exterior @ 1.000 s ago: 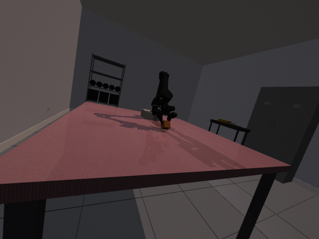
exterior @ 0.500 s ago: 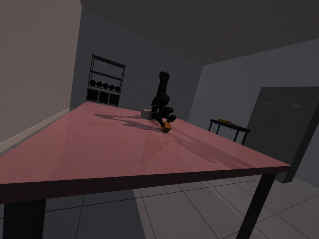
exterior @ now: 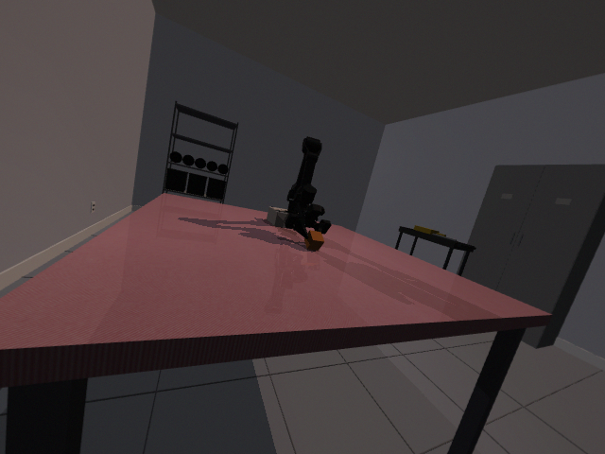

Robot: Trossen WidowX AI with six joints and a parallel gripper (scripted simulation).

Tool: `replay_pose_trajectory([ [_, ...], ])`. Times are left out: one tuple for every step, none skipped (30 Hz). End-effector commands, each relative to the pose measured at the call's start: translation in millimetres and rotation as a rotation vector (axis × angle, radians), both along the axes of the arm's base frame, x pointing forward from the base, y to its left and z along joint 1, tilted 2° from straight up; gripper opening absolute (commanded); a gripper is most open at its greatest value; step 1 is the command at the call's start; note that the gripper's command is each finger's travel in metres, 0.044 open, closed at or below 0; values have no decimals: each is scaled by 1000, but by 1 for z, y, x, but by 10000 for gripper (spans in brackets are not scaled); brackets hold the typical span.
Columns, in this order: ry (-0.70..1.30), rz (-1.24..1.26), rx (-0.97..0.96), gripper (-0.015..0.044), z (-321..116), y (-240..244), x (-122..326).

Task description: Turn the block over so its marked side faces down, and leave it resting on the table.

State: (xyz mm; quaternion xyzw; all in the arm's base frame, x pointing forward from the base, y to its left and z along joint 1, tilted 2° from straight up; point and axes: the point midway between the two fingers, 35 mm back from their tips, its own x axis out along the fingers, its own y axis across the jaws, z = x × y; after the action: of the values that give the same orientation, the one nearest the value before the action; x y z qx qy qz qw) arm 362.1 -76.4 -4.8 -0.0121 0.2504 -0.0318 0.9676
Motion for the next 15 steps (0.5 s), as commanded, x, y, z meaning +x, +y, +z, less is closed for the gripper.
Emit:
replay_pose_trajectory([
  [-28,2,3,0,2,1,-2],
  [-35,2,2,0,3,1,-2],
  [-45,3,2,0,4,1,-2],
  [-52,3,1,0,5,1,-2],
  [-54,3,1,0,5,1,-2],
  [-54,3,1,0,5,1,-2],
  [-54,3,1,0,5,1,-2],
  [-54,3,1,0,5,1,-2],
  [-54,3,1,0,5,1,-2],
  [-54,3,1,0,5,1,-2],
  [-54,3,1,0,5,1,-2],
  [-54,3,1,0,5,1,-2],
  [-54,3,1,0,5,1,-2],
  [-54,3,1,0,5,1,-2],
  [-54,3,1,0,5,1,-2],
])
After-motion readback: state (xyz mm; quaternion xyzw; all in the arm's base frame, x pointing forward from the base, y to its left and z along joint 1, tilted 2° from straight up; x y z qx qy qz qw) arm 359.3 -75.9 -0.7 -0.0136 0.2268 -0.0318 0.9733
